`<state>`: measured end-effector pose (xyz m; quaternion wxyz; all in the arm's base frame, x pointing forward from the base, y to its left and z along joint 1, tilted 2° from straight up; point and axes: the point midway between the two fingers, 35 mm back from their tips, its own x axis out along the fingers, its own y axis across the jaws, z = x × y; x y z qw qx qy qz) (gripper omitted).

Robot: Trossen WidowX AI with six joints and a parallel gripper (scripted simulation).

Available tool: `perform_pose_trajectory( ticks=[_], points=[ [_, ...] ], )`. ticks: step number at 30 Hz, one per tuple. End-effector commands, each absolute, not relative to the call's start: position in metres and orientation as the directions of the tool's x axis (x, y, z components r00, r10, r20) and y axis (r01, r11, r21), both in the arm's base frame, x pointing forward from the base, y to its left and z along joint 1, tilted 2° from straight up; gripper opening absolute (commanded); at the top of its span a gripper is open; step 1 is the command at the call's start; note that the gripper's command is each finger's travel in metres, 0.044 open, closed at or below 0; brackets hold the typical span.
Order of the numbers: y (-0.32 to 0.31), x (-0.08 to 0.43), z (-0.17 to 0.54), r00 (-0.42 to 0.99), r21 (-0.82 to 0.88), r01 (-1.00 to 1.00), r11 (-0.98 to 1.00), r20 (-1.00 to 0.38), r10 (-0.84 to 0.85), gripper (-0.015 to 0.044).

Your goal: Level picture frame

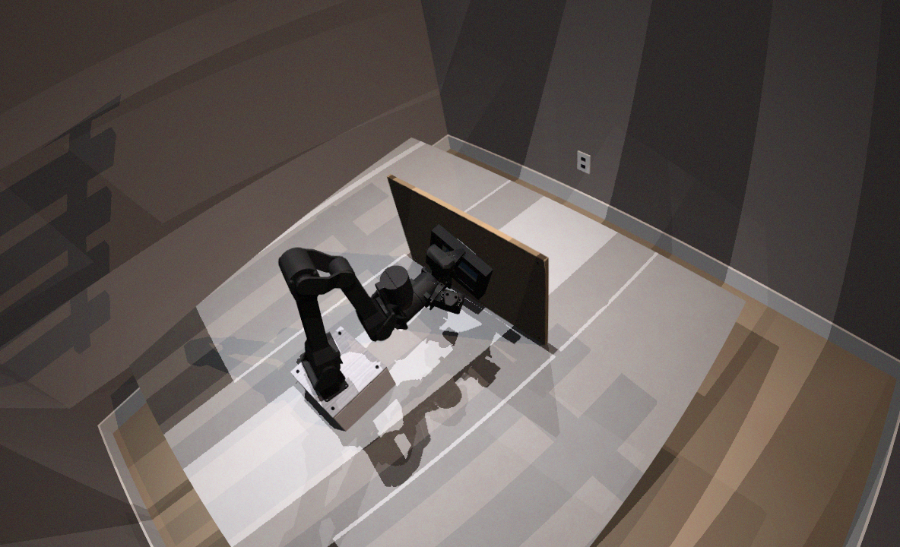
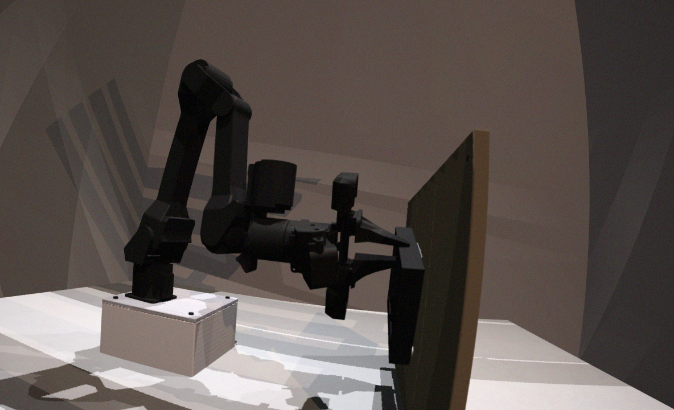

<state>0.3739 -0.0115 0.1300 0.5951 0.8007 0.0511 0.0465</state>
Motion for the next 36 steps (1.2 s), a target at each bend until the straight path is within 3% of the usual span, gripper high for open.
perform_pose_trajectory(
  ticks=[1, 36],
  points=[
    [-0.012, 0.374, 0.1305, 0.991, 0.957, 0.026, -0.29, 0.014, 0.133, 0.0],
    [-0.0133, 0.3741, 0.1366, 0.991, 0.957, 0.026, -0.29, 0.014, 0.133, 0.0]
  ],
)
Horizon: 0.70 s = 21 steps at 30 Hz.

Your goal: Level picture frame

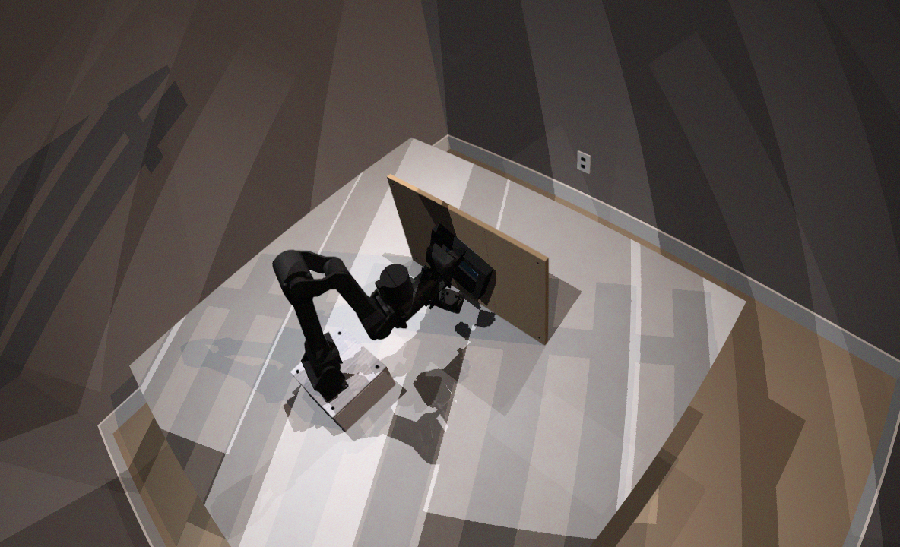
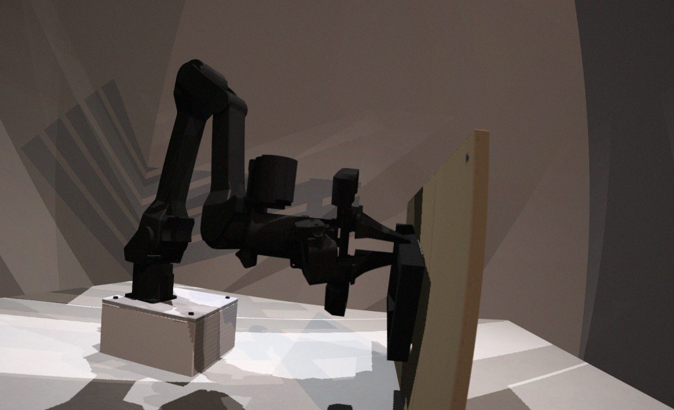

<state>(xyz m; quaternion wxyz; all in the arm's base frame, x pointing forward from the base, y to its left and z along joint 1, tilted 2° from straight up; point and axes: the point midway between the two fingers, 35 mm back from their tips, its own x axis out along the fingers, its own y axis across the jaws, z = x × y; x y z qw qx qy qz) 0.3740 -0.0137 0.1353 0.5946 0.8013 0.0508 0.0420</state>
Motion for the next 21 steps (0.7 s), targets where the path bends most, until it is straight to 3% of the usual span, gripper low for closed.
perform_pose_trajectory(
  ticks=[1, 21],
  points=[
    [-0.0133, 0.3741, 0.1365, 0.991, 0.957, 0.026, -0.29, 0.014, 0.133, 0.0],
    [-0.0118, 0.3739, 0.137, 0.991, 0.957, 0.026, -0.29, 0.014, 0.133, 0.0]
  ],
)
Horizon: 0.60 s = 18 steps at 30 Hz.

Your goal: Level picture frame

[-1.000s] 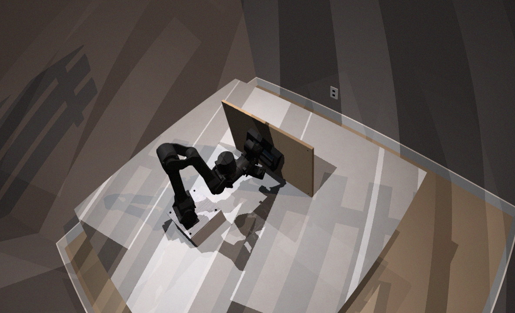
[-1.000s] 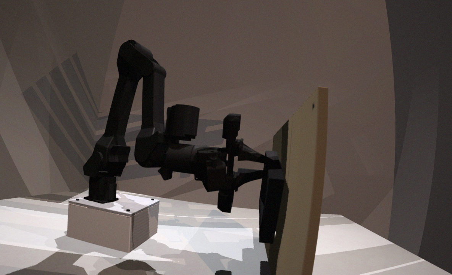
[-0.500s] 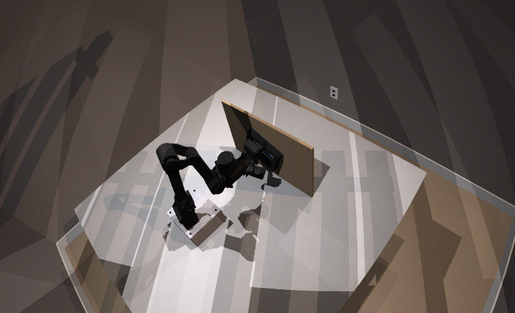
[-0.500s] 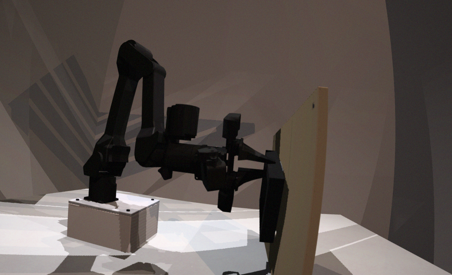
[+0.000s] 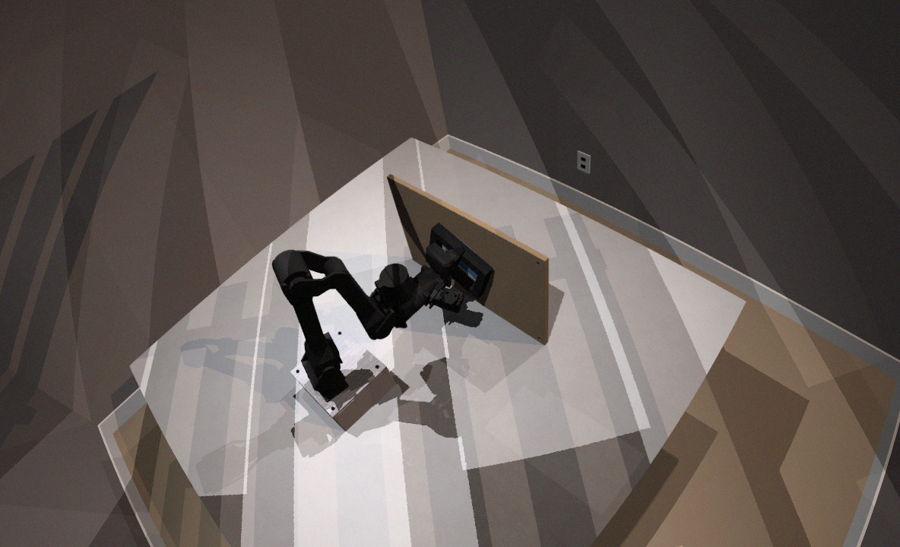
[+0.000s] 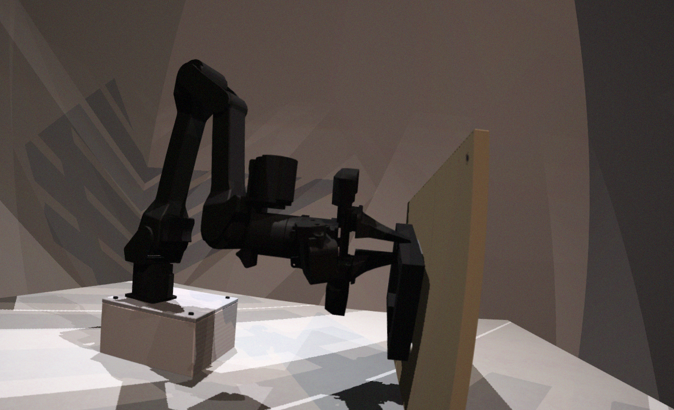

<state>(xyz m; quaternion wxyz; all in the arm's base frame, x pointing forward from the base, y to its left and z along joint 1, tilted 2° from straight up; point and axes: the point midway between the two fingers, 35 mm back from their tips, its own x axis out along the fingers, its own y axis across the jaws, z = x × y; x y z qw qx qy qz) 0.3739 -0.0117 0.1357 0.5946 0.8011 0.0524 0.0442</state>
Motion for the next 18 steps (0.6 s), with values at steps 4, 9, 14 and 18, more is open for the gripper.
perform_pose_trajectory(
  ticks=[4, 9, 14, 18],
  points=[
    [-0.0114, 0.3739, 0.1373, 0.991, 0.957, 0.026, -0.29, 0.014, 0.133, 0.0],
    [-0.0106, 0.3738, 0.137, 0.991, 0.957, 0.026, -0.29, 0.014, 0.133, 0.0],
    [-0.0092, 0.3736, 0.1378, 0.991, 0.957, 0.026, -0.29, 0.014, 0.133, 0.0],
    [-0.0073, 0.3733, 0.1388, 0.991, 0.957, 0.026, -0.29, 0.014, 0.133, 0.0]
  ],
)
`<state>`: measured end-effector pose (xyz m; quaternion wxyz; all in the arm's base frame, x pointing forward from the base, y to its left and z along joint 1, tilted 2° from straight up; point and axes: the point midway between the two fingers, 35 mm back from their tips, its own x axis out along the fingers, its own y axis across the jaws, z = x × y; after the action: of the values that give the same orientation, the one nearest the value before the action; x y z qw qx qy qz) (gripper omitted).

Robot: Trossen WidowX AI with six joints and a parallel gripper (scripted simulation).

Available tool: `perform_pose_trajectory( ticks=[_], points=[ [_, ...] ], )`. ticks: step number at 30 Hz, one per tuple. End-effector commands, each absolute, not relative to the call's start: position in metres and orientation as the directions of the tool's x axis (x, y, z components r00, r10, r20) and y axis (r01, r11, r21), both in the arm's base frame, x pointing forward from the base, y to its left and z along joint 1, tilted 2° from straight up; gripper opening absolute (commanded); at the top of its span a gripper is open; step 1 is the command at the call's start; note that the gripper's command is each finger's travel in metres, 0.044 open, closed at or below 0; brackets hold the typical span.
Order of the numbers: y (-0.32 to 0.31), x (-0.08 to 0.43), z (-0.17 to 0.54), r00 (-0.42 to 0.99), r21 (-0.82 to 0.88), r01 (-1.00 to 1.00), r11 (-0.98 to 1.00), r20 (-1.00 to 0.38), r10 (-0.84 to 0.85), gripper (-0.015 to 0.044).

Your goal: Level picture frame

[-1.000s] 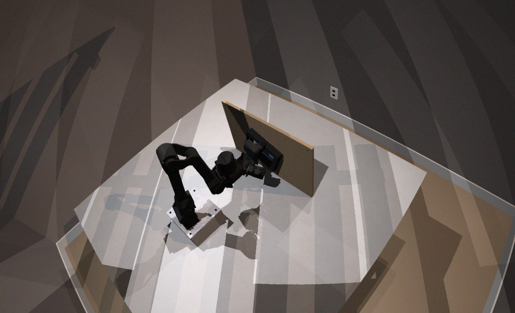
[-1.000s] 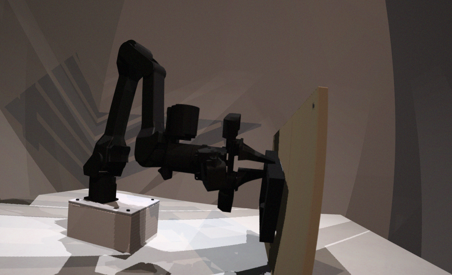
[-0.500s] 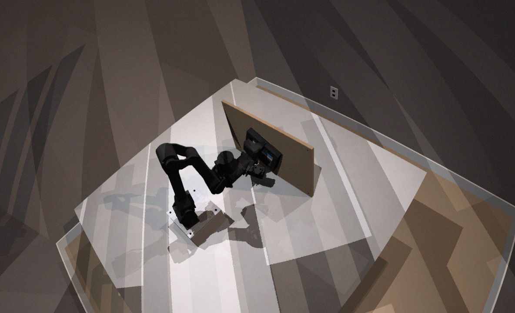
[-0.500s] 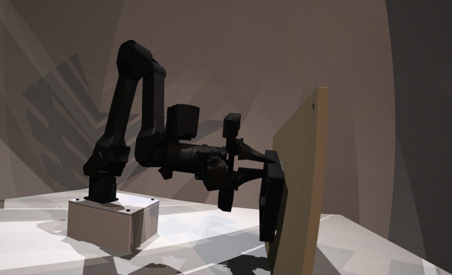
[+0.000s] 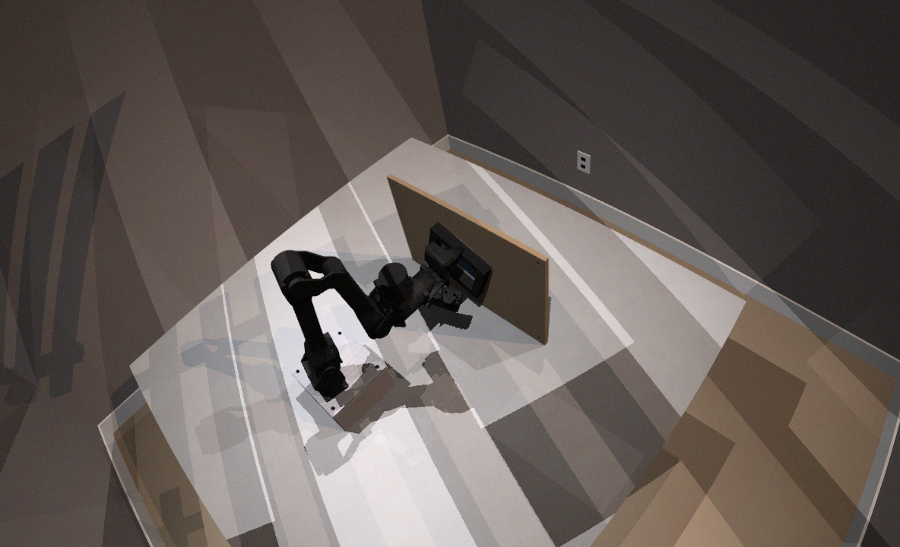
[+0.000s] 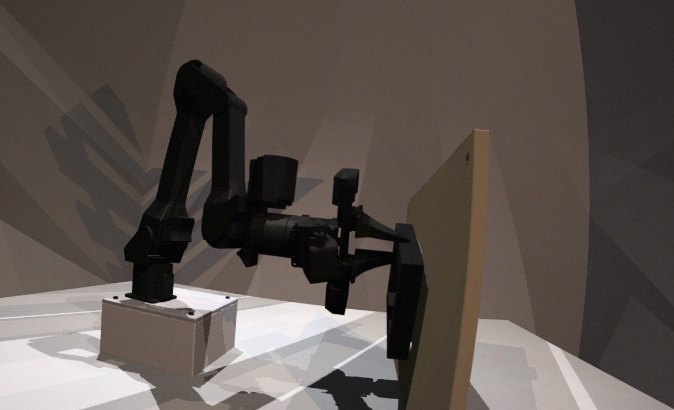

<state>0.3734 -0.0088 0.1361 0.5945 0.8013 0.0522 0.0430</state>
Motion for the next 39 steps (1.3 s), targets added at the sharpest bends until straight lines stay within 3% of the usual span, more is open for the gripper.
perform_pose_trajectory(
  ticks=[1, 39],
  points=[
    [-0.007, 0.3733, 0.1391, 0.991, 0.957, 0.026, -0.29, 0.014, 0.133, 0.0],
    [-0.0055, 0.3732, 0.1349, 0.991, 0.957, 0.026, -0.29, 0.014, 0.133, 0.0]
  ],
)
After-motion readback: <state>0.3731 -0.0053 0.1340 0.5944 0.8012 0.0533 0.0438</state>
